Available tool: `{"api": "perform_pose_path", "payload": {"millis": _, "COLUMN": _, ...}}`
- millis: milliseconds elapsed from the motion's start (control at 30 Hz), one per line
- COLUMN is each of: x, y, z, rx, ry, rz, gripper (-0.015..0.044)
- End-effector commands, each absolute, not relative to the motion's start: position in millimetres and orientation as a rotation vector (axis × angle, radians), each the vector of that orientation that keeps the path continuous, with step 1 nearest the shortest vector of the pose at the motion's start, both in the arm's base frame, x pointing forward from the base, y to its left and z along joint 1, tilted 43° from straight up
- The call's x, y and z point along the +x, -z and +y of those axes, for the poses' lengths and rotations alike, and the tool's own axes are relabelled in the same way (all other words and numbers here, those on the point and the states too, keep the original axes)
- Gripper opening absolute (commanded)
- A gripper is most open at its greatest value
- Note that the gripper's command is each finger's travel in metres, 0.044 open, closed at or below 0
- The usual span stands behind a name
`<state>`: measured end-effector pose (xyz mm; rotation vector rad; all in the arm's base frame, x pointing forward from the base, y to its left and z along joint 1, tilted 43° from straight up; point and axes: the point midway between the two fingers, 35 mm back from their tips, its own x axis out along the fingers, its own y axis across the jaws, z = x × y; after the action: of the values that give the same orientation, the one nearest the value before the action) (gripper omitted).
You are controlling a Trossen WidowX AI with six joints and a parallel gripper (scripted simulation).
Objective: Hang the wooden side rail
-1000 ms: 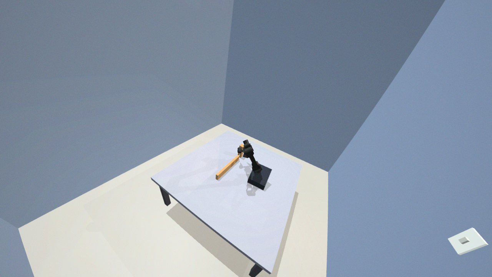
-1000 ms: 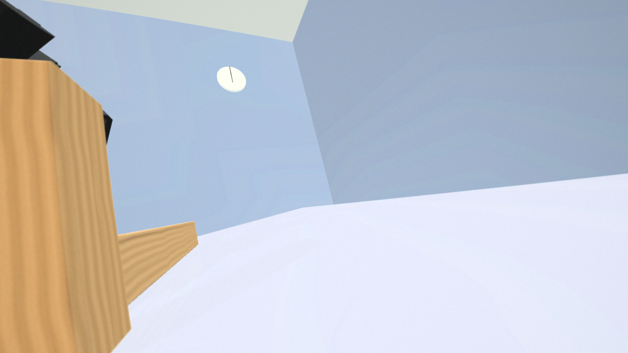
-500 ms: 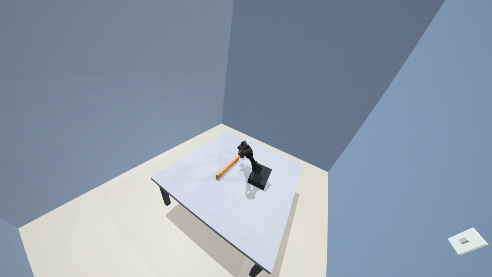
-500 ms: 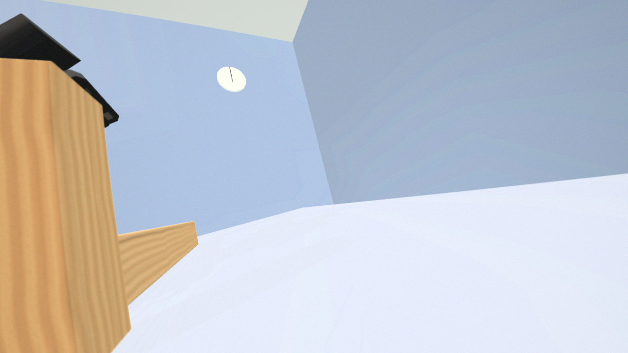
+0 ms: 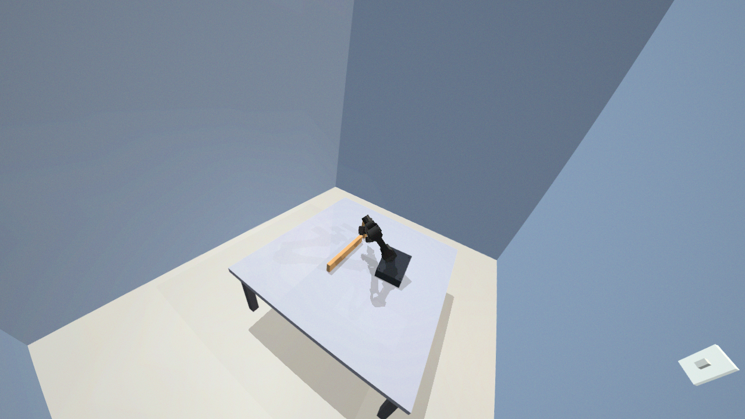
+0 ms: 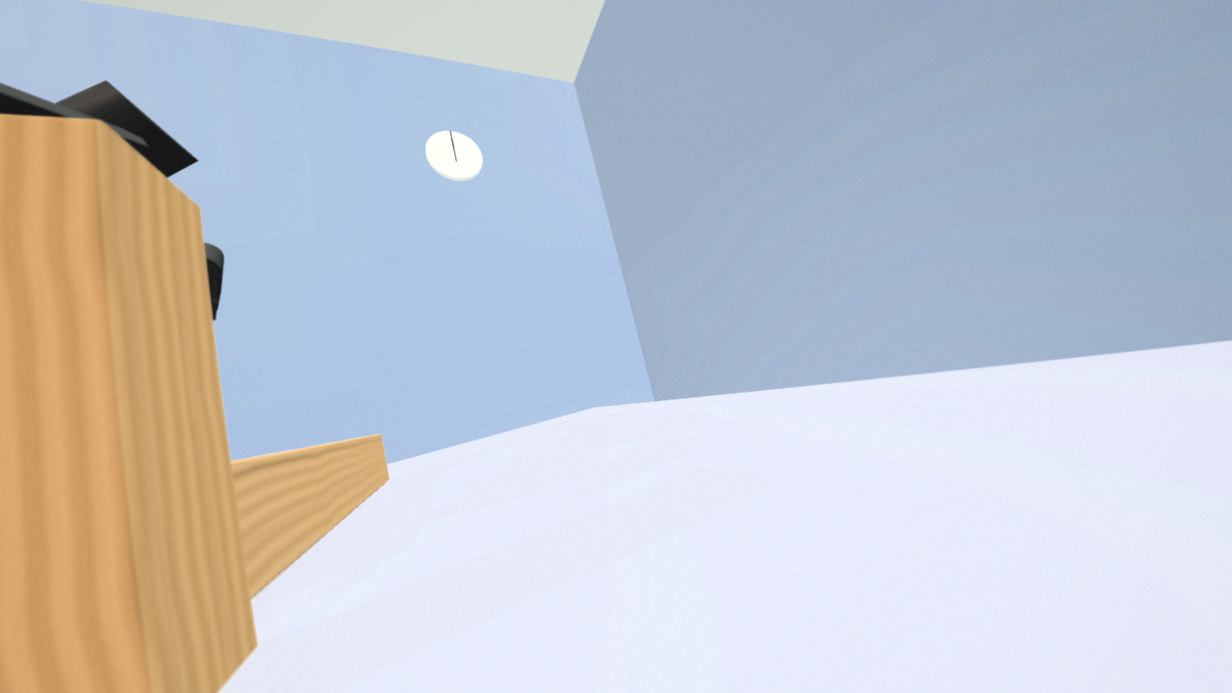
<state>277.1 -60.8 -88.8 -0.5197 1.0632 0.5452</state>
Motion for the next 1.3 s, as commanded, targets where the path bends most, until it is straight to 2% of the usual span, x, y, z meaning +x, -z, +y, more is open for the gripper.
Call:
{"api": "perform_pose_path", "payload": {"millis": 0, "x": 273.9, "y": 86.7, "z": -52.5, "rx": 0.076, "ry": -0.026, "rz": 1.184, "gripper": 0.0440}}
{"api": "perform_pose_path", "payload": {"millis": 567, "x": 275.3, "y": 81.2, "z": -45.5, "rx": 0.756, "ry": 0.527, "rz": 1.072, "gripper": 0.0440}}
{"api": "perform_pose_path", "payload": {"millis": 1267, "x": 275.3, "y": 81.1, "z": -45.3, "rx": 0.770, "ry": 0.538, "rz": 1.067, "gripper": 0.0440}}
